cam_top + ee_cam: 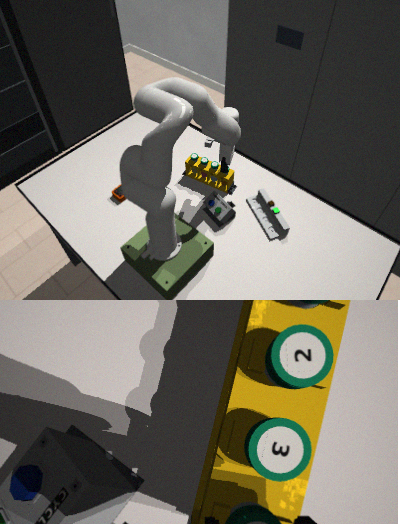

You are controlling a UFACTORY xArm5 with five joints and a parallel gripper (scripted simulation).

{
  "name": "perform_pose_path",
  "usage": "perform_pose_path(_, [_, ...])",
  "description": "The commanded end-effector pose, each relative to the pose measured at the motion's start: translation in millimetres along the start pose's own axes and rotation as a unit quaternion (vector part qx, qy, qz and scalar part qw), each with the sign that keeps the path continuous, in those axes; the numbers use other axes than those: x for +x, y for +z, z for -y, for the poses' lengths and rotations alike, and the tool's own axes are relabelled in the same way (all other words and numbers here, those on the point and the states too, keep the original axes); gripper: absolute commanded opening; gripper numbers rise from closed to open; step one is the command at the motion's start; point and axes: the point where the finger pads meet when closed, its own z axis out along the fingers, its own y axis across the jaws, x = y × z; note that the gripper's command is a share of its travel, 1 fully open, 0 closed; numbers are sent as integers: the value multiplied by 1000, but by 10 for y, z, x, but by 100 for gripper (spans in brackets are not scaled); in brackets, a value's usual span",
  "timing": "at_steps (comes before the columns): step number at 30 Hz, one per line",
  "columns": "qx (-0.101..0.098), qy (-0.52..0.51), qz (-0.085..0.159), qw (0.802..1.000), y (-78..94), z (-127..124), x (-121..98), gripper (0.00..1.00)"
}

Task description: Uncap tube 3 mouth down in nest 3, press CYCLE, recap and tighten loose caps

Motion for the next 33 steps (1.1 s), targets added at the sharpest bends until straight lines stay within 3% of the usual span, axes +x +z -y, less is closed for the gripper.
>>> perform_pose_path(1, [-2, 0, 2, 1000, 18, -20, -7, 46])
perform_pose_path(29, [-2, 0, 2, 1000, 118, -19, -7, 46])
perform_pose_path(30, [-2, 0, 2, 1000, 118, -19, -7, 0])
perform_pose_path(33, [-2, 0, 2, 1000, 118, -19, -7, 0])
